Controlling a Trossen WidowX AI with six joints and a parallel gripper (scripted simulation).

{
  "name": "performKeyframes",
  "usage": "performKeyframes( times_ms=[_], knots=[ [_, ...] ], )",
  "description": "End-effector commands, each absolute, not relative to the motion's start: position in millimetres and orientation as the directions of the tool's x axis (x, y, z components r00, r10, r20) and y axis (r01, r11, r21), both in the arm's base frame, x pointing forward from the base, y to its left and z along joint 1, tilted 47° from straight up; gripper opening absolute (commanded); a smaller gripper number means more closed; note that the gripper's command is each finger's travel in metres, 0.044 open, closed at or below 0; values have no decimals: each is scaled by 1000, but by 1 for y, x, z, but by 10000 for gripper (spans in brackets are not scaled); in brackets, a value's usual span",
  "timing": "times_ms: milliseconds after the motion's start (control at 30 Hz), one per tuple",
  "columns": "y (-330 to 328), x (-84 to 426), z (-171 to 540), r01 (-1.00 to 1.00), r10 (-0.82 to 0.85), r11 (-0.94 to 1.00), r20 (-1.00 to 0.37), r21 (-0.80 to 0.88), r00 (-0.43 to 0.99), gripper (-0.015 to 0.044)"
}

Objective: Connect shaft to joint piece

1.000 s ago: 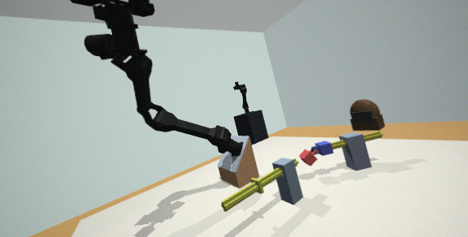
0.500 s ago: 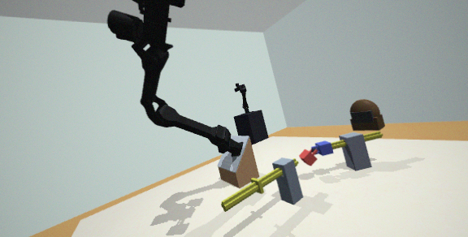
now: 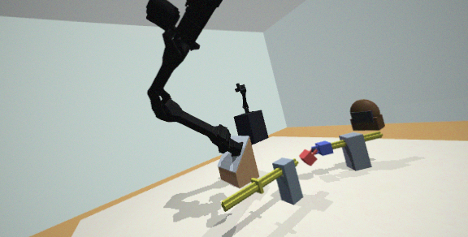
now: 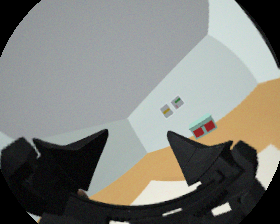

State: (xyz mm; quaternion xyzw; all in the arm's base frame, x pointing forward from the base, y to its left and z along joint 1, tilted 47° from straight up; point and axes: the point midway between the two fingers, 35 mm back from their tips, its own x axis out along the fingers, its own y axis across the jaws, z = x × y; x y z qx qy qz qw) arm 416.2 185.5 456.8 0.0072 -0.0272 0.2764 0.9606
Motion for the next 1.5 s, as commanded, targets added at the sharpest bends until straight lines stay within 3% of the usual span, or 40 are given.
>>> performKeyframes(
  times_ms=[0, 367, 733, 1133, 1467],
  knots=[
    [191, 433, 415, -502, 507, 862, -65, 75, 860, 440],
    [201, 457, 301, -360, 405, 914, -392, 186, 826, 440],
    [199, 454, 191, -156, 251, 967, -676, 199, 693, 440],
    [181, 421, 83, 62, 18, 997, -888, 52, 459, 440],
    [155, 377, 12, 182, -219, 967, -949, -179, 228, 440]
  ],
)
